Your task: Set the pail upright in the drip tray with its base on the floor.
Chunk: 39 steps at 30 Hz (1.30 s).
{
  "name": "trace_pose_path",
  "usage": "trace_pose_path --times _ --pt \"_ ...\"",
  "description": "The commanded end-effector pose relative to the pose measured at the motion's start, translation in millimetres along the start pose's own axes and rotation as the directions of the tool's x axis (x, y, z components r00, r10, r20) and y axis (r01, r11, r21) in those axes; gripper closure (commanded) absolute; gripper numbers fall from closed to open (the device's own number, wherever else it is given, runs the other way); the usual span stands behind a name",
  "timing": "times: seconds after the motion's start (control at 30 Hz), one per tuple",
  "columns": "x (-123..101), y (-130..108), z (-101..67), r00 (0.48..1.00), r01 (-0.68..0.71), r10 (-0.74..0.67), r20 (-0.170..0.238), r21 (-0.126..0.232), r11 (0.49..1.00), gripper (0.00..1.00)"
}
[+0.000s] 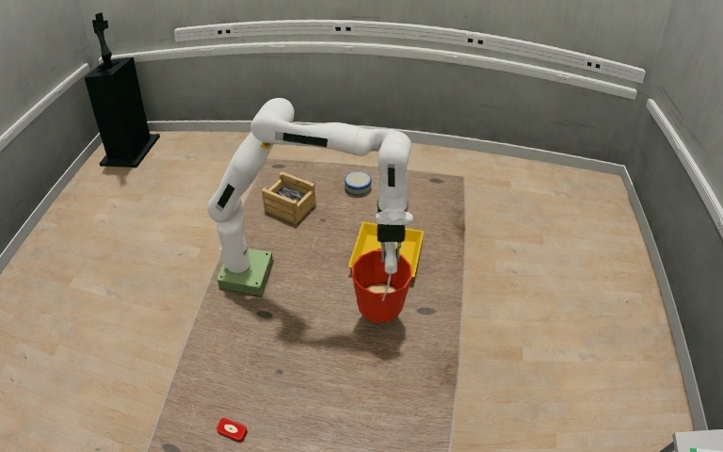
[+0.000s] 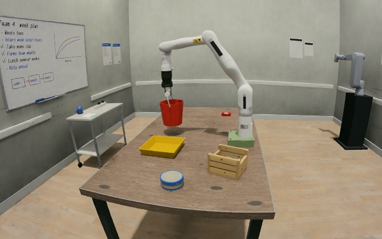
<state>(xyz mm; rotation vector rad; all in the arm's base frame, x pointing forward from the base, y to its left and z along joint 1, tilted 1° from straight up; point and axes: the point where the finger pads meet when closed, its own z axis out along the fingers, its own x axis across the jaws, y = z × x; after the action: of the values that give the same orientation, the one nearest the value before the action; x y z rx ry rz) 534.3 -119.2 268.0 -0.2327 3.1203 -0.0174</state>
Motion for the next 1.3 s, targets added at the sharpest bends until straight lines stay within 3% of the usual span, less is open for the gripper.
trace_pose_path --times 0.0,1.27 --pt "-0.4 -0.1 -5.4 1.0 0.0 0.0 0.003 0.001 1.0 1.0" --pt "-0.3 -0.1 -12.0 1.0 0.0 0.0 0.003 0.001 1.0 1.0"
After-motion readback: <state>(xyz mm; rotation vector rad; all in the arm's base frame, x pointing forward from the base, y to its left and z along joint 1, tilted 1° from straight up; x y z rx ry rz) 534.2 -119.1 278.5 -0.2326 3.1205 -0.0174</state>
